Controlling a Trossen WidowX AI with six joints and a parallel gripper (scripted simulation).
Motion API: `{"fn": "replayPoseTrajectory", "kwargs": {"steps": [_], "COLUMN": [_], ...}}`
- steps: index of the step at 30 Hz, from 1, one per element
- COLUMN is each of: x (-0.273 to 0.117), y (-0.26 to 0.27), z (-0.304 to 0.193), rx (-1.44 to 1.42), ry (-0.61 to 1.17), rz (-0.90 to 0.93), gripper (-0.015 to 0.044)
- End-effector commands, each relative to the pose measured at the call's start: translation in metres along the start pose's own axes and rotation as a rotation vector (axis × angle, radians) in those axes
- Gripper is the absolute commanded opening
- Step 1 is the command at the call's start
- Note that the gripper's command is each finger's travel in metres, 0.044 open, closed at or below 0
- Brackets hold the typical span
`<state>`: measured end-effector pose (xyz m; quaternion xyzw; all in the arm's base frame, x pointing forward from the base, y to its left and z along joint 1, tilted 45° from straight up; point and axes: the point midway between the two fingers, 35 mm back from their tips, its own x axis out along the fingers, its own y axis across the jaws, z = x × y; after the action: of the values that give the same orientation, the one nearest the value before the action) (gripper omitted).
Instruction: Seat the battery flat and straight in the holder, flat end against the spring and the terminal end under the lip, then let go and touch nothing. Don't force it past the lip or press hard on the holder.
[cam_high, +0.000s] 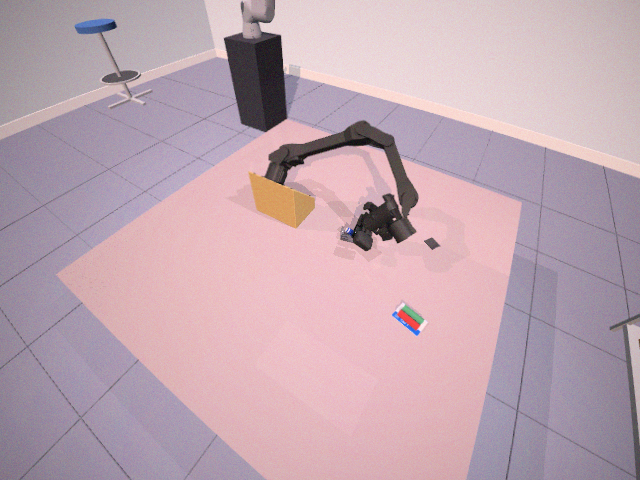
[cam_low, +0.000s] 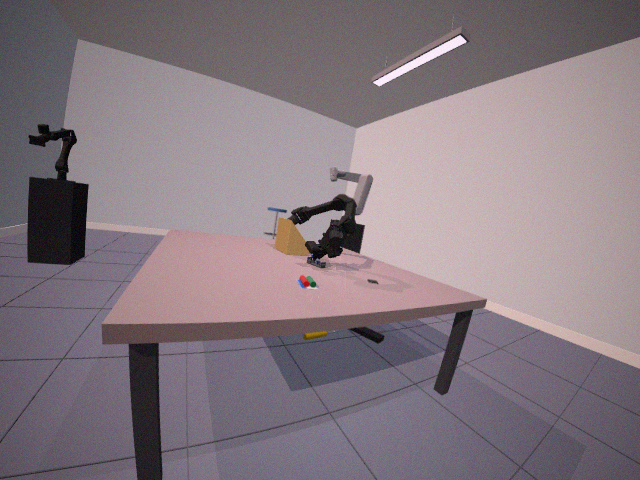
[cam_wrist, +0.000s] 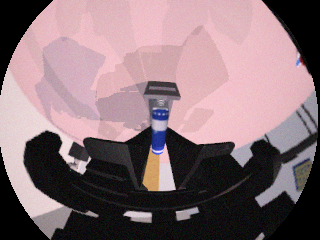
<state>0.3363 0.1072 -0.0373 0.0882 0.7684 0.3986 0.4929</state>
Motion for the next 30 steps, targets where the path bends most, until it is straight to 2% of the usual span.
{"fn": "replayPoseTrajectory", "kwargs": {"steps": [1,30], "x": [-0.0039,-0.0086], "y": [0.0005,0.0011], "z": [0.0058,0.0140], "rx": [-0.011,-0.012], "ry": [-0.014,-0.002], "rz": [-0.006,-0.013], "gripper": [0.0061,0.0061]}}
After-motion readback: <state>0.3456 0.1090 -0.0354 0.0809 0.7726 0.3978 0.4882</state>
